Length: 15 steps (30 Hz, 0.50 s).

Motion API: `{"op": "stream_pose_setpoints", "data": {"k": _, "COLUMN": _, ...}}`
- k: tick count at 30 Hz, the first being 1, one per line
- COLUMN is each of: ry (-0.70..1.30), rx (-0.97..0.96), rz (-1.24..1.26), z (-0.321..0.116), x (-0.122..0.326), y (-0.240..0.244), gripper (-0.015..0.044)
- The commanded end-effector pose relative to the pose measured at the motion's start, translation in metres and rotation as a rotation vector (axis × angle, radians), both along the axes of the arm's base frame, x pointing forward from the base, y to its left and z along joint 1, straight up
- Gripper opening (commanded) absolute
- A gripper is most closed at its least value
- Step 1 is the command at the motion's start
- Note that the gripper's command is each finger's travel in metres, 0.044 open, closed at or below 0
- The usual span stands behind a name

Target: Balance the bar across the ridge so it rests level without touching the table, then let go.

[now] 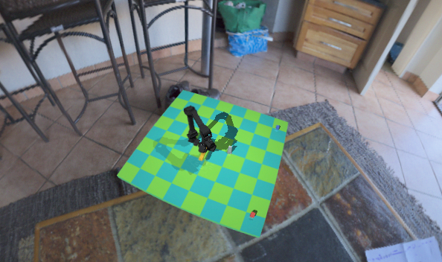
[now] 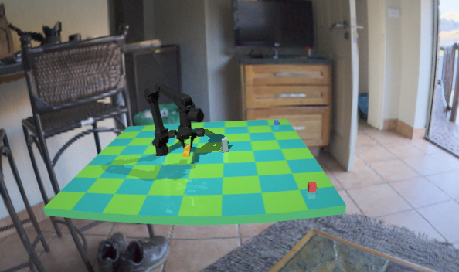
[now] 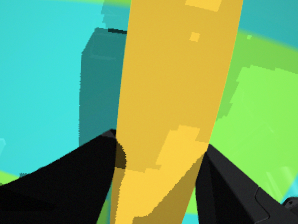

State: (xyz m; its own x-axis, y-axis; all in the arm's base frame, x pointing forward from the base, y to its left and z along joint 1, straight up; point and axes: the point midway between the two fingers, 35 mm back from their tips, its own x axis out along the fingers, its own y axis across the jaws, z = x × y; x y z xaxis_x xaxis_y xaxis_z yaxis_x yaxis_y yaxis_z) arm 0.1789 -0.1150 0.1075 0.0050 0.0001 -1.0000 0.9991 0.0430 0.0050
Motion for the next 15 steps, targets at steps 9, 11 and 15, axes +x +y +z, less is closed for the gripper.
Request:
{"op": "stream_pose_setpoints", "data": {"k": 9, "ry": -0.010, "rx": -0.009, "rz": 0.003, "z": 0.034, "x": -0.002, "y": 0.001, "gripper": 0.0000}}
{"op": "stream_pose_setpoints", "data": {"k": 11, "ry": -0.010, "rx": -0.009, "rz": 0.003, "z": 0.039, "x": -0.003, "y": 0.001, "gripper": 0.0000}}
{"op": "stream_pose_setpoints", "data": {"k": 15, "ry": -0.010, "rx": -0.009, "rz": 0.003, "z": 0.049, "x": -0.005, "y": 0.002, "gripper": 0.0000}}
